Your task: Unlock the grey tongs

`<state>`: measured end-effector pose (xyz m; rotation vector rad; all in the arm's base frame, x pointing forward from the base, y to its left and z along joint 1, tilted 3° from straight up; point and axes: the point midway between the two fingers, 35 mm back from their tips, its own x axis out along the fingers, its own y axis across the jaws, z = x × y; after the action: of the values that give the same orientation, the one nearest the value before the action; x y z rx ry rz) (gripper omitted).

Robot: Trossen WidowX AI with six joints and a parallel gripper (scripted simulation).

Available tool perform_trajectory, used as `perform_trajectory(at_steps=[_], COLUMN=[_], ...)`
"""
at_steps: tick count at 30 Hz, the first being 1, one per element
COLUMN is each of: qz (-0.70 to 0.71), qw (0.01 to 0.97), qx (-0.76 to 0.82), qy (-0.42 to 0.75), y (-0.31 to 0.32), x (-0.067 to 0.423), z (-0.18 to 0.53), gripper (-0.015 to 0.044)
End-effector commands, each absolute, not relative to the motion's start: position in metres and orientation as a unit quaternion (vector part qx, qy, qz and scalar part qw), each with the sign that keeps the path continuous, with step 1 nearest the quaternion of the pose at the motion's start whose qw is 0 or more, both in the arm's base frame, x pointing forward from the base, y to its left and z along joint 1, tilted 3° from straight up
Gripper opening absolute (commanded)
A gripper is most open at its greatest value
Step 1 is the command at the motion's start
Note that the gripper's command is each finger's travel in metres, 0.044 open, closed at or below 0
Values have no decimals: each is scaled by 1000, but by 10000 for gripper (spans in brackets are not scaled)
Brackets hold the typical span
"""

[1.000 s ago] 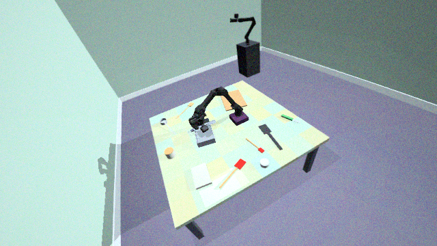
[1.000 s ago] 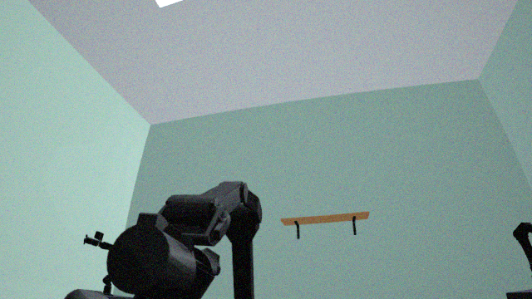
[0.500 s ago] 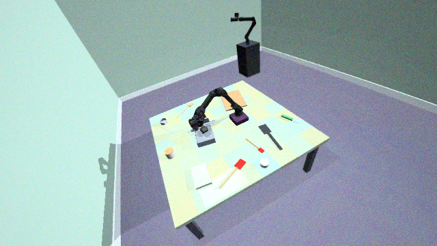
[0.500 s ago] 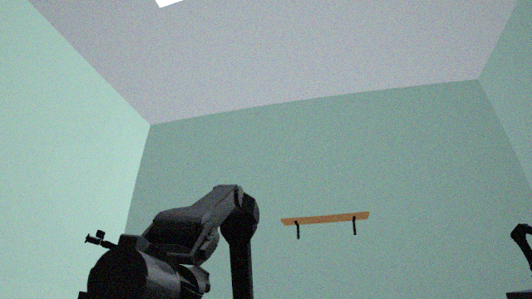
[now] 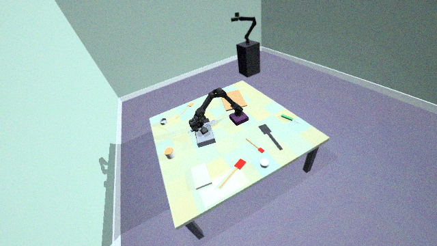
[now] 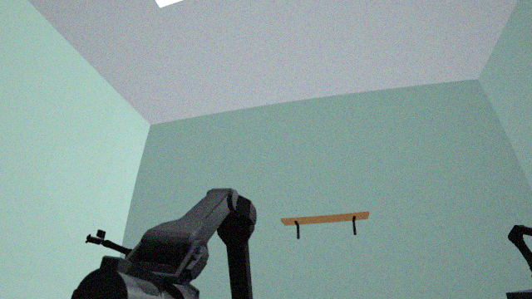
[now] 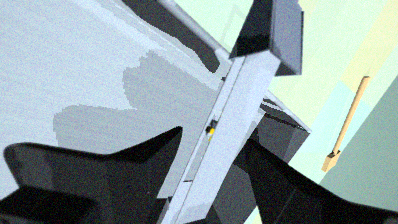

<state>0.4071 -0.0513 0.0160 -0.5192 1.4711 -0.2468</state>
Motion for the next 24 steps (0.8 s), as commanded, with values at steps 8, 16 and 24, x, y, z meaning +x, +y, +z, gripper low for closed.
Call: perform_trajectory(at_steps=[8, 16, 24], qz=[-110, -110, -110], qw=[702, 702, 702], qx=[-234, -234, -234], qy=[664, 664, 664], y=[-53, -53, -53], x=[406, 406, 406], z=[10, 10, 10], gripper=[234, 122, 68])
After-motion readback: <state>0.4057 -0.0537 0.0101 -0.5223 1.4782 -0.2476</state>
